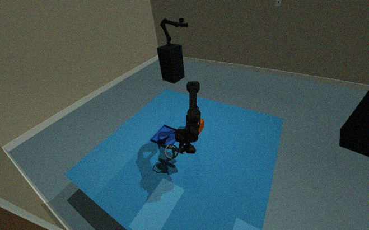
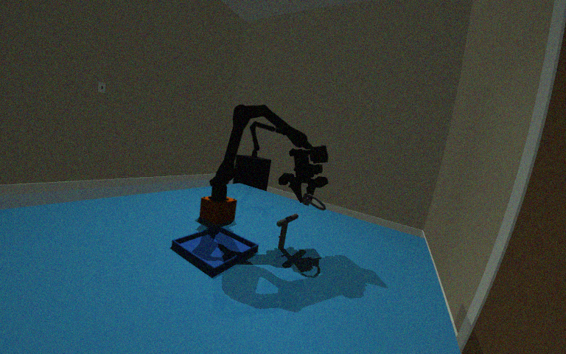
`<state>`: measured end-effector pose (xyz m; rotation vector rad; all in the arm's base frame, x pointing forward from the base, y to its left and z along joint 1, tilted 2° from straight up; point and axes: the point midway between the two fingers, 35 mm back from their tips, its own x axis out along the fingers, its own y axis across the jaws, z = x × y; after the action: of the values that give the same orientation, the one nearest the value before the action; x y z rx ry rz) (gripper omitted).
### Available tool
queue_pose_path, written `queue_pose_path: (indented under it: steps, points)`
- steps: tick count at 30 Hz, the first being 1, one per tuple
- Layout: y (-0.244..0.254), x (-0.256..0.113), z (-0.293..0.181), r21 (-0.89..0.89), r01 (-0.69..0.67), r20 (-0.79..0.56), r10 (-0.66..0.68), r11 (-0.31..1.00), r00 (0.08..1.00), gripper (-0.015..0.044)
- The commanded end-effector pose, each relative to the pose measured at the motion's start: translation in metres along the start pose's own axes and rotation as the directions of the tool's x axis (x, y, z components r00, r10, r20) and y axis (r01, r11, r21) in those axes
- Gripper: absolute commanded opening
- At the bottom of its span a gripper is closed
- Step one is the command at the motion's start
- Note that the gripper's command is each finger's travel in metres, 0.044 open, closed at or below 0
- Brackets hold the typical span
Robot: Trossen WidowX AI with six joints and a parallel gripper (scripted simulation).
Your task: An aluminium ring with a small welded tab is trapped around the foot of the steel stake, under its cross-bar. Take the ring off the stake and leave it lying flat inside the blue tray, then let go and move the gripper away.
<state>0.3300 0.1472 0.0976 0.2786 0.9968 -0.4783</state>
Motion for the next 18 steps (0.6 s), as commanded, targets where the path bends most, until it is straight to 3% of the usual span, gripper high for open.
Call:
queue_pose_path:
  steps: [1,18]
  points:
    - [-0.006,0.0,0.003,0.09,-0.005,0.017,0.003,0.996,1.0,0.0]
    - [-0.027,0.001,0.005,0.457,-0.045,0.059,0.02,0.888,0.998,0.0]
